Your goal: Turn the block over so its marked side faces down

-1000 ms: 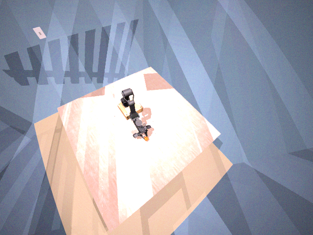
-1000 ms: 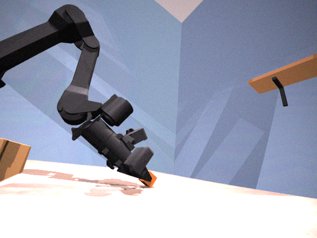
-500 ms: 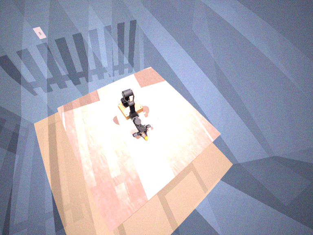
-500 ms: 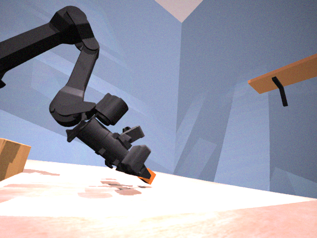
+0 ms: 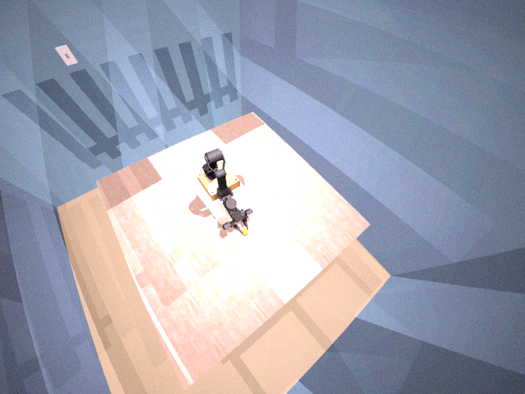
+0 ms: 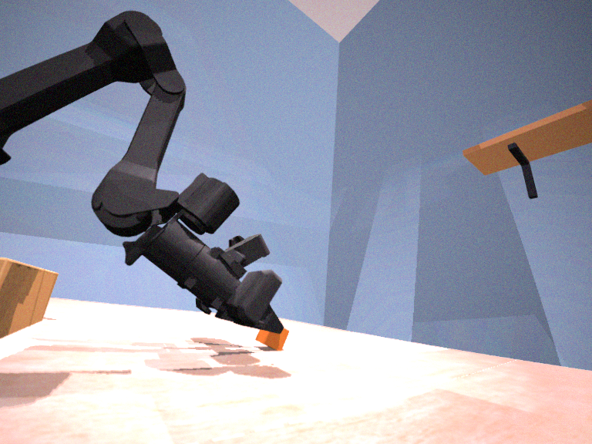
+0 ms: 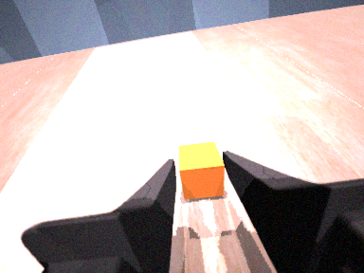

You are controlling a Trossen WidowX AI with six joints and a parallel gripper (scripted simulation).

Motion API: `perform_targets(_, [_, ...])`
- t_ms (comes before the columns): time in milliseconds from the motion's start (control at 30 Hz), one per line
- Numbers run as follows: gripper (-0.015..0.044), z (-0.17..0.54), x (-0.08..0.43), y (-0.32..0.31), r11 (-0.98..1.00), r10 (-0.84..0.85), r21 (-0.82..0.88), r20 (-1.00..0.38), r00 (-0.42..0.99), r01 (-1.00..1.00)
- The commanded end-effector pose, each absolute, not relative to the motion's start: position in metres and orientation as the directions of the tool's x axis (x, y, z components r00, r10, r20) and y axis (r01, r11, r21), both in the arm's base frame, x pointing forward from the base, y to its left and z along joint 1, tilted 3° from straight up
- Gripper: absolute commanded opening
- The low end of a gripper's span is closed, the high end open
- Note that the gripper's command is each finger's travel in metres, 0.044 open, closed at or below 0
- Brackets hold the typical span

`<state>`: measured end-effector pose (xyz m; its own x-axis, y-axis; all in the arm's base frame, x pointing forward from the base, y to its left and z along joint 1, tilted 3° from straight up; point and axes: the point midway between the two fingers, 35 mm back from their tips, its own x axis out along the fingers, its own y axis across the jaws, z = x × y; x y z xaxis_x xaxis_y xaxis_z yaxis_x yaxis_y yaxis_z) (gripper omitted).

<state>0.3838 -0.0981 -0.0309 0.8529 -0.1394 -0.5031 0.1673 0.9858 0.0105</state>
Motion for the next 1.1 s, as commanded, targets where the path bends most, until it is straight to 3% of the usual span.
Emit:
perform_targets(0, [0.0289, -0.0306, 0.3839, -0.0976, 0.986, -0.136, 0.016, -0.501, 0.855, 0.166])
perform_targets(200, [0.0440, -0.0306, 0.3839, -0.0976, 0.986, -0.136, 0.016, -0.501, 0.855, 0.166])
perform_targets(1067, [0.0440, -0.0306, 0.3839, -0.0976, 0.986, -0.136, 0.016, -0.501, 0.855, 0.166])
